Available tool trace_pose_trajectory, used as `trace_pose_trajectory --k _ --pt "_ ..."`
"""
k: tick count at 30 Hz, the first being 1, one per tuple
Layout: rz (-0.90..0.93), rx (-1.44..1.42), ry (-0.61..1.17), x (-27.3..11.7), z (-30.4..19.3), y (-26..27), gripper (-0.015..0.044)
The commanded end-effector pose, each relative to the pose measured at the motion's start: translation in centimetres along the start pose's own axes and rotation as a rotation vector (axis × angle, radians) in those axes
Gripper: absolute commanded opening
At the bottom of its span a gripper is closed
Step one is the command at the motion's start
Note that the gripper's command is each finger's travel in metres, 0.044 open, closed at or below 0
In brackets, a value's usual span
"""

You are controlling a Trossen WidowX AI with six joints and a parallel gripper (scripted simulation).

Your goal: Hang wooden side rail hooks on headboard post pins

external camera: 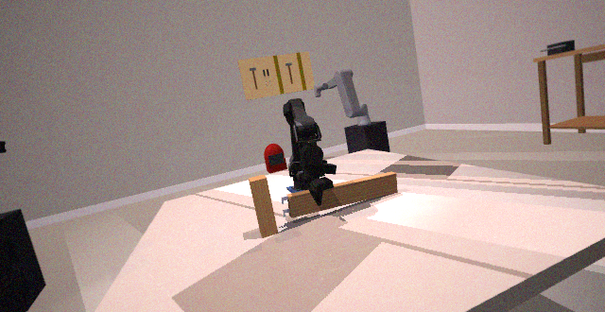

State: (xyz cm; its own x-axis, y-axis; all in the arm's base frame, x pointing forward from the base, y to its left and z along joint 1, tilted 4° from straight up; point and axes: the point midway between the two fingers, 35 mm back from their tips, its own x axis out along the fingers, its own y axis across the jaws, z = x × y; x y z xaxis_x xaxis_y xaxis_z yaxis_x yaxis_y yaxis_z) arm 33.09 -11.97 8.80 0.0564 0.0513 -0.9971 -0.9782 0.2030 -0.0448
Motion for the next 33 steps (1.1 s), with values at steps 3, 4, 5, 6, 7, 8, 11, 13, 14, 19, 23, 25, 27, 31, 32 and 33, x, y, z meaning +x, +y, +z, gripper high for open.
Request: trace_pose_trajectory --k 3,4,5,6,7,8,11,13,14,19,23,25,27,31,32,33 --pt "-0.009 -0.001 0.003 -0.21 -0.15 -0.16 0.0000" --pt "-0.009 -0.001 0.003 -0.20 -0.16 -0.15 0.0000" --pt "-0.009 -0.001 0.003 -0.19 -0.17 -0.14 0.0000" --pt "-0.009 -0.001 0.003 -0.18 -0.18 -0.13 0.0000" --pt "-0.009 -0.001 0.003 -0.17 -0.19 -0.13 0.0000" --pt "-0.009 -0.001 0.003 -0.16 -0.21 -0.12 0.0000" --pt "-0.009 -0.001 0.003 -0.12 -0.24 -0.08 0.0000" --pt "-0.009 -0.001 0.003 -0.10 -0.26 -0.06 0.0000" --pt "-0.009 -0.001 0.003 -0.08 -0.28 -0.05 0.0000" --pt "-0.009 -0.001 0.003 -0.10 -0.33 -0.01 0.0000" --pt "-0.009 -0.001 0.003 -0.15 -0.38 -0.03 0.0000" --pt "-0.009 -0.001 0.003 -0.16 -0.39 -0.04 0.0000" --pt "-0.009 -0.001 0.003 -0.18 -0.40 -0.06 0.0000" --pt "-0.009 -0.001 0.003 -0.21 -0.43 -0.09 0.0000" --pt "-0.009 -0.001 0.003 -0.22 -0.44 -0.09 0.0000" --pt "-0.009 -0.001 0.003 -0.22 -0.45 -0.10 0.0000"
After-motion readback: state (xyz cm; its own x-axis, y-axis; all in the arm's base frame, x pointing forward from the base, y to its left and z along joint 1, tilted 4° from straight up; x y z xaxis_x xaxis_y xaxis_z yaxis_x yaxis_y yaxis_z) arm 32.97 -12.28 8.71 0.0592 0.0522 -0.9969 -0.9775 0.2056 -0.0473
